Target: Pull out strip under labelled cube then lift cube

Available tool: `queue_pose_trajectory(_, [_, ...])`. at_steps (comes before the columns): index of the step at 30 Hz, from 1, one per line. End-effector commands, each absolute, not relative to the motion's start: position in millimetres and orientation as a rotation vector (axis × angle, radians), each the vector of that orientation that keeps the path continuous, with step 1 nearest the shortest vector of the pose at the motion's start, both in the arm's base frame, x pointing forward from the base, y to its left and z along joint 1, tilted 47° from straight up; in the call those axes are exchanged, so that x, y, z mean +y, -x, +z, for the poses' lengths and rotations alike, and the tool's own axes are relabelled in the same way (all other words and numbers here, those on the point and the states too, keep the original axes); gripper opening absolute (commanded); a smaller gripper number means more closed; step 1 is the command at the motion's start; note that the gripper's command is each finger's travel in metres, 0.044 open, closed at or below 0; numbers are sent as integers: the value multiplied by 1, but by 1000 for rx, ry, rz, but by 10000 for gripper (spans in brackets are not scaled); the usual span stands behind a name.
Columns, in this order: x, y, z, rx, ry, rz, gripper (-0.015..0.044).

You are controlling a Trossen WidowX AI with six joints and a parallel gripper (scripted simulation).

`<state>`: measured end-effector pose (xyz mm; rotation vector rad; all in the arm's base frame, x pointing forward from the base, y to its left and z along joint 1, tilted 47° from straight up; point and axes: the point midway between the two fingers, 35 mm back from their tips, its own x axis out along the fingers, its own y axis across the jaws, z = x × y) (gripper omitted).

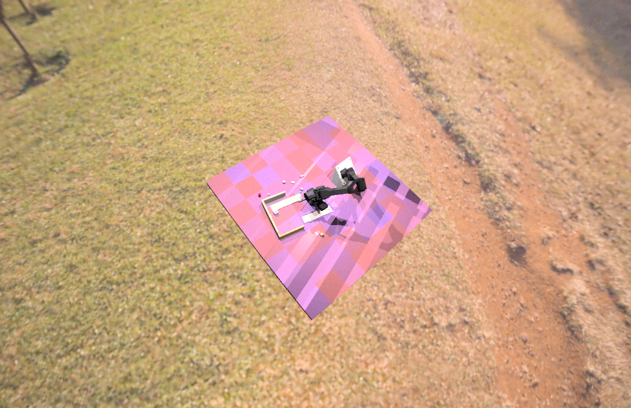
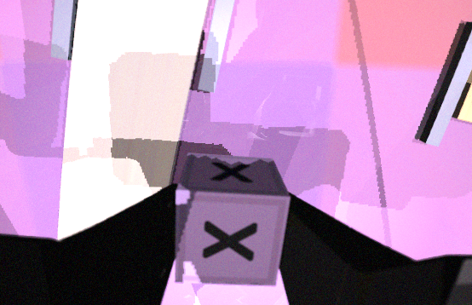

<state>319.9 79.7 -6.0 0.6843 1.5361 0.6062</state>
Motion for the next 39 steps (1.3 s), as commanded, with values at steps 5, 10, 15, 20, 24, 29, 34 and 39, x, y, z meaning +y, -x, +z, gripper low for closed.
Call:
queue_pose_trajectory(5, [78, -297, -10, 1542, -678, 606, 0])
queue_pose_trajectory(10, [62, -298, 4, 1542, -677, 605, 0])
queue_pose_trajectory(15, [51, -298, 15, 1542, -677, 605, 0])
queue_pose_trajectory(20, [51, -298, 15, 1542, -677, 605, 0])
queue_pose_trajectory(24, [51, -298, 15, 1542, -677, 605, 0])
queue_pose_trajectory(29, [51, -298, 15, 1542, -677, 605, 0])
queue_pose_trajectory(34, [51, -298, 15, 1542, -677, 605, 0])
queue_pose_trajectory(39, [51, -298, 15, 1542, -677, 605, 0])
